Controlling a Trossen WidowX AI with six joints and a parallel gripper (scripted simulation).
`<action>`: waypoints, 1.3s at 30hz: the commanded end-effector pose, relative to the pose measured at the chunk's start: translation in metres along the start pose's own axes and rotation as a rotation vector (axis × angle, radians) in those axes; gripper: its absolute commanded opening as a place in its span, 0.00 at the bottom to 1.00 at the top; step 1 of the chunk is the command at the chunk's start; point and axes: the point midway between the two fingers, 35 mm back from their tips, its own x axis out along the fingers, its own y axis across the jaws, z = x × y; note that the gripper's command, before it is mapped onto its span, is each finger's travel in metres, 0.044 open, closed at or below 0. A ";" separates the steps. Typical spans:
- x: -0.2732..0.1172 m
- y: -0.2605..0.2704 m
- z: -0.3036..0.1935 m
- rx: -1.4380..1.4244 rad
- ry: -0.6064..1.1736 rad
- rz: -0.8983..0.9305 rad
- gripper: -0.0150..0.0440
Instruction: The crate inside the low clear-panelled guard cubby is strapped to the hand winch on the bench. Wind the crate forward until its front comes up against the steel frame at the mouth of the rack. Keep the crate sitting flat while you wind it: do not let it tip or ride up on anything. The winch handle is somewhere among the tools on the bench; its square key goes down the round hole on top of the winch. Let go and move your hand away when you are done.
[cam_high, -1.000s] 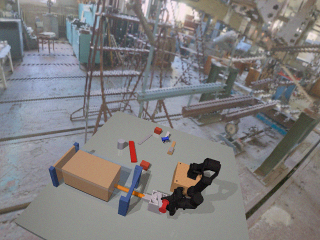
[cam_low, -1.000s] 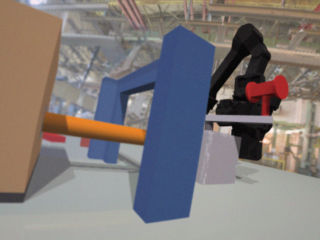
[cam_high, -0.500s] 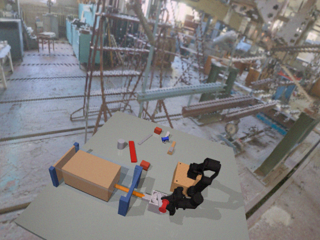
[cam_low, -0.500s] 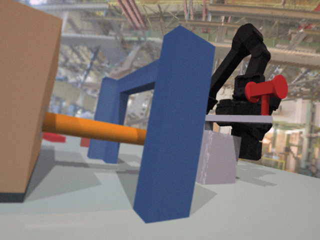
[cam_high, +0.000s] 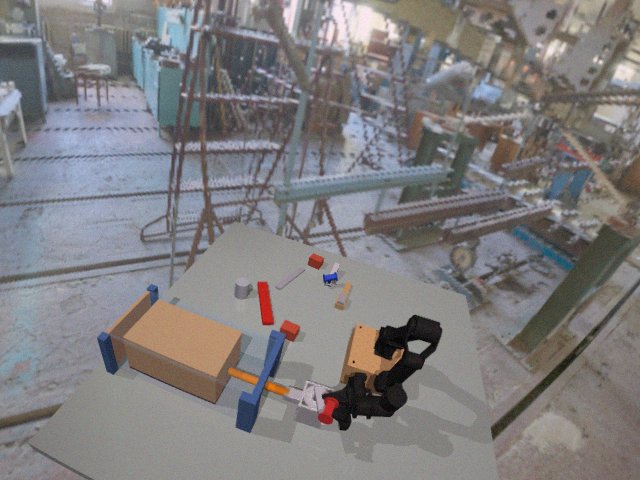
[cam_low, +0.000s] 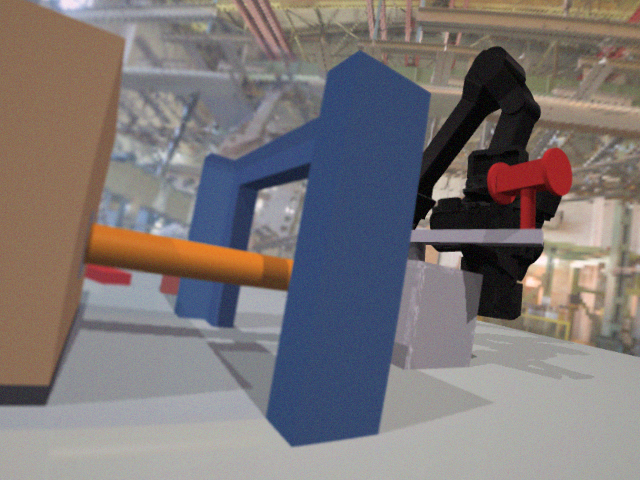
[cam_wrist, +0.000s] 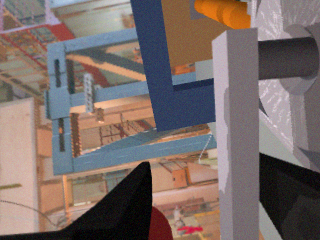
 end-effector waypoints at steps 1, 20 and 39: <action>0.000 0.001 0.001 0.005 -0.004 0.002 0.66; 0.000 0.001 0.001 0.005 -0.004 0.002 0.66; 0.000 -0.002 -0.008 0.001 0.001 0.000 0.66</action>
